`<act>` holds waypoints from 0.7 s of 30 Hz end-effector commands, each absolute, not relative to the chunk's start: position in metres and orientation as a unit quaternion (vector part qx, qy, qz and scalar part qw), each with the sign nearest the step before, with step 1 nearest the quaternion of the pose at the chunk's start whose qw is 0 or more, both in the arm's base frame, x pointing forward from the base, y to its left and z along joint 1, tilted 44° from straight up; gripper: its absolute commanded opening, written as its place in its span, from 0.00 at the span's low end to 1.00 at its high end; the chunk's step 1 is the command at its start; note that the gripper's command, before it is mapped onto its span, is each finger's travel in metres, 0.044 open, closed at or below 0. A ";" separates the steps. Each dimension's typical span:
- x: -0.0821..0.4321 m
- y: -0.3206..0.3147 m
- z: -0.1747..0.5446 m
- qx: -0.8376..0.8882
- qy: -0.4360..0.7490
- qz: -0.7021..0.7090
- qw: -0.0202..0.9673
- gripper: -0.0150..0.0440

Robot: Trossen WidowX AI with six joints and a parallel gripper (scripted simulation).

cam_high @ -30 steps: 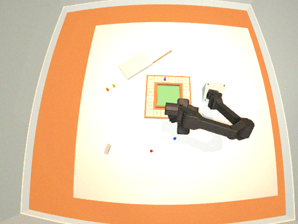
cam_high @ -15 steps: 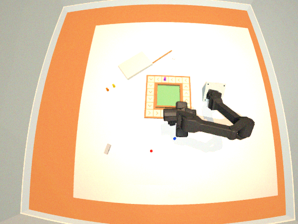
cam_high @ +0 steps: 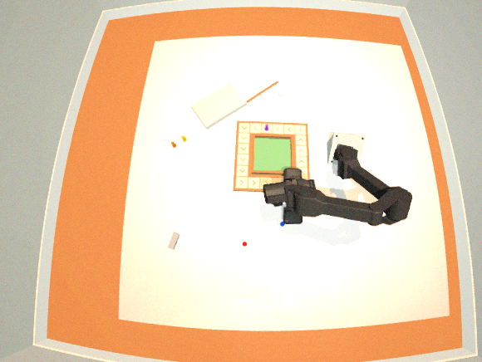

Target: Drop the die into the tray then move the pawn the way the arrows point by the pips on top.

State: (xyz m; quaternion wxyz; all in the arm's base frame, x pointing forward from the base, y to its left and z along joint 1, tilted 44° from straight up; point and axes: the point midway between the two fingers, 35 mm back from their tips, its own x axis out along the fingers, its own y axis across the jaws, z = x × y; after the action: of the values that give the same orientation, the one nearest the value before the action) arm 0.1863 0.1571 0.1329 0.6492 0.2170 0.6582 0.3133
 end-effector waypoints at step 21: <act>0.187 0.155 0.135 0.218 0.658 0.309 0.652 0.25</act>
State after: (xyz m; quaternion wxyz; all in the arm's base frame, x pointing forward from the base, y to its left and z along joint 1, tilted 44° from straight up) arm 0.1851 0.1586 0.1309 0.6485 0.2172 0.6606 0.3095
